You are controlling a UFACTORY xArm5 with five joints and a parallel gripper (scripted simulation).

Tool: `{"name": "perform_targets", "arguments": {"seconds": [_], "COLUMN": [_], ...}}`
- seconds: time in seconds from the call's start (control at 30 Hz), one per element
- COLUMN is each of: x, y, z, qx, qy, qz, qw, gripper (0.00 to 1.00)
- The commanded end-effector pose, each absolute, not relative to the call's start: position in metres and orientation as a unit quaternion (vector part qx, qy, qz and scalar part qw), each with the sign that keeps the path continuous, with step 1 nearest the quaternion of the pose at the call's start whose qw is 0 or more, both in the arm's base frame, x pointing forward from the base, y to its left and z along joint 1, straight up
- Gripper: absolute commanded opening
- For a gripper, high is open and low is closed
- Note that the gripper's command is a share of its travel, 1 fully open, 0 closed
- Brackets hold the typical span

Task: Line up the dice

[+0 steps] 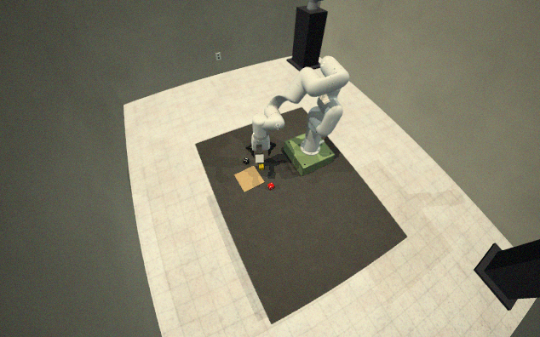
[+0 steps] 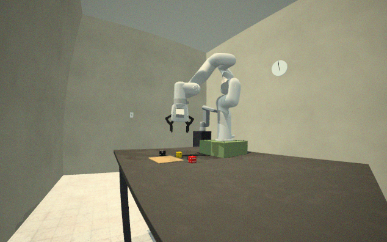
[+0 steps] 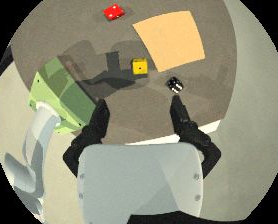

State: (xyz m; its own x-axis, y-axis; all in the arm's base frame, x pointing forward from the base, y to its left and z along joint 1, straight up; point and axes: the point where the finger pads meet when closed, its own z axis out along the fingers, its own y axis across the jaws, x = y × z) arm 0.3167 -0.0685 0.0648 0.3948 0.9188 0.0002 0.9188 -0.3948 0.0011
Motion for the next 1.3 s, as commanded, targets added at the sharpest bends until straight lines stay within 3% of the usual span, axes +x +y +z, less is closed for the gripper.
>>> {"name": "perform_targets", "arguments": {"seconds": [0.0, 1.27], "x": [0.318, 0.319], "y": [-0.069, -0.07], "z": [0.065, 0.034], "qx": [0.844, 0.999], "qy": [0.536, 0.048], "qz": [0.001, 0.002], "qw": [0.001, 0.001], "gripper": [1.0, 1.0]}}
